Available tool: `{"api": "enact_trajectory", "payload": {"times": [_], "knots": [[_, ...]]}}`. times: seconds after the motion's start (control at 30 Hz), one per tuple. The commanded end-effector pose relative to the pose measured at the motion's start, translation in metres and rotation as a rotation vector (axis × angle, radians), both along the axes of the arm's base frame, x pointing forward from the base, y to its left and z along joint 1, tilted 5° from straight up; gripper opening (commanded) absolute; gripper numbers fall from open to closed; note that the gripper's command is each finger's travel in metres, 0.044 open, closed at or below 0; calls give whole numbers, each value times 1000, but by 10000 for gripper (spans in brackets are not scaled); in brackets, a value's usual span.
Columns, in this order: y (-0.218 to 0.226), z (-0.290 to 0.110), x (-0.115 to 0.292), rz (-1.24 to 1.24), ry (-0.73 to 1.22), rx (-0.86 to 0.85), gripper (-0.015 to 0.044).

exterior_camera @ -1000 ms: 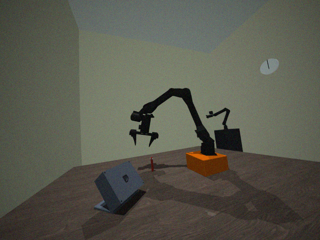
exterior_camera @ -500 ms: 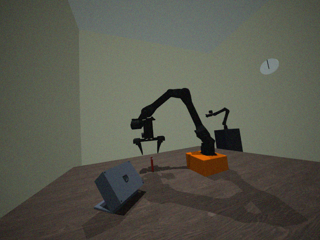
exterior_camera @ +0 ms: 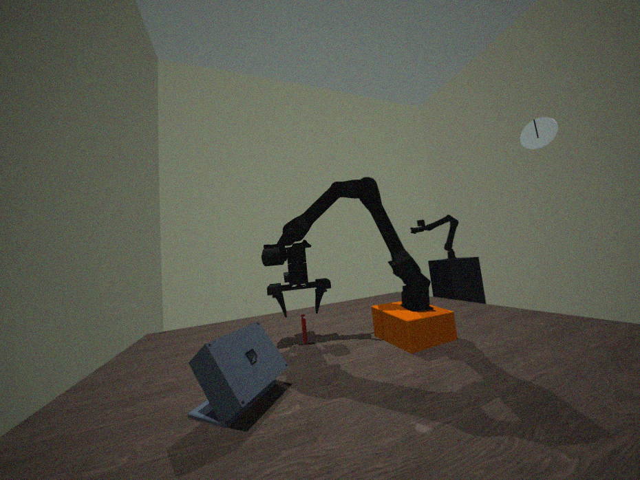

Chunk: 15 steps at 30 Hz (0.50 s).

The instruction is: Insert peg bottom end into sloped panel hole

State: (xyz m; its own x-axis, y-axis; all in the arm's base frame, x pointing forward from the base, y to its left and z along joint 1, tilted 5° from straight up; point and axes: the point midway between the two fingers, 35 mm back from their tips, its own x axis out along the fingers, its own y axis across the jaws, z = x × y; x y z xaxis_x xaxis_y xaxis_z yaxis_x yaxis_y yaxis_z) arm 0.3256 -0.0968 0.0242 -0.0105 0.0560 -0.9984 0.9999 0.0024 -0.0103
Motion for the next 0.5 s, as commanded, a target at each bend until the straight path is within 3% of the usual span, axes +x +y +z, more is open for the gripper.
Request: {"api": "enact_trajectory", "payload": {"times": [0.0, 0.47], "knots": [[1, -8, -1, -5, 3, 4, 440], [3, -30, -3, -5, 3, 4, 440]]}}
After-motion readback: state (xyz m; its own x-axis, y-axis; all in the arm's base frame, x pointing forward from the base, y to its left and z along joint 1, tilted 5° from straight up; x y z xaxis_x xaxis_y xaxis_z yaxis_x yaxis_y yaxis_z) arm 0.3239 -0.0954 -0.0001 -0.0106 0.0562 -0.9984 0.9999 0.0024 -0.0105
